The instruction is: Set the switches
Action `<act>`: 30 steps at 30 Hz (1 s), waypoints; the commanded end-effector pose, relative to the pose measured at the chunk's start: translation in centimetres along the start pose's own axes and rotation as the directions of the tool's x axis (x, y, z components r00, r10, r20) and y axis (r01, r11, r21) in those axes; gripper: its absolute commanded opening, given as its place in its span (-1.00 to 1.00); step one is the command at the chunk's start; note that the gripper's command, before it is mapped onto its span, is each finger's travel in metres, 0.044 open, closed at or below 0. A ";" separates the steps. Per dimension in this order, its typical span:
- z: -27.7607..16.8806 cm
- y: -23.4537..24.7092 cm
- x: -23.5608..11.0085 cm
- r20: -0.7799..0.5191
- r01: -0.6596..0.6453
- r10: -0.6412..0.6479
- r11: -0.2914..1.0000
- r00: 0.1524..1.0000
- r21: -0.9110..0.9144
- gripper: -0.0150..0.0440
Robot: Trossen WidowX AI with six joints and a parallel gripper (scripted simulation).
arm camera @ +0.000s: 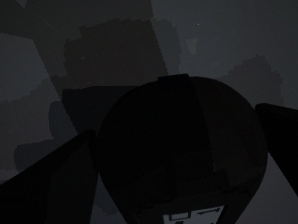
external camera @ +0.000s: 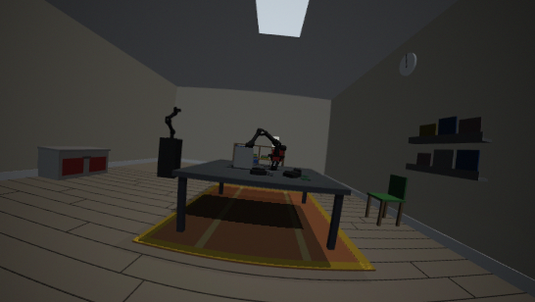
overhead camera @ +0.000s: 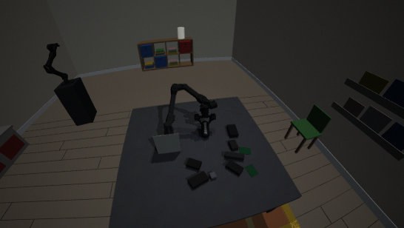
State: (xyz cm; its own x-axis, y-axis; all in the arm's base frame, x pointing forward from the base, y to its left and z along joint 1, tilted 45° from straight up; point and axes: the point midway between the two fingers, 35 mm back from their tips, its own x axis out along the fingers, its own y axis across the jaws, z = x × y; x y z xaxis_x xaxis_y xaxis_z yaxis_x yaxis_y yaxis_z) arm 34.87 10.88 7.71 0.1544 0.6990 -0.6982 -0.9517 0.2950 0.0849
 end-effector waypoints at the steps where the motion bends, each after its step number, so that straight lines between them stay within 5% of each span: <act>1: -0.3 0.0 0.3 -0.010 0.000 0.000 1.000 1.000 0.013 0.65; 30: 0.6 0.0 2.5 -0.009 0.000 0.000 1.000 1.000 0.013 0.65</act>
State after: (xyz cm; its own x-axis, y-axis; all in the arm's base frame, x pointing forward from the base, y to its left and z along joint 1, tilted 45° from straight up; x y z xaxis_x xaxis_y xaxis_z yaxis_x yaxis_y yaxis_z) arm 35.47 13.09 6.95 0.1547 0.7003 -0.6969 -0.9524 0.2932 0.0833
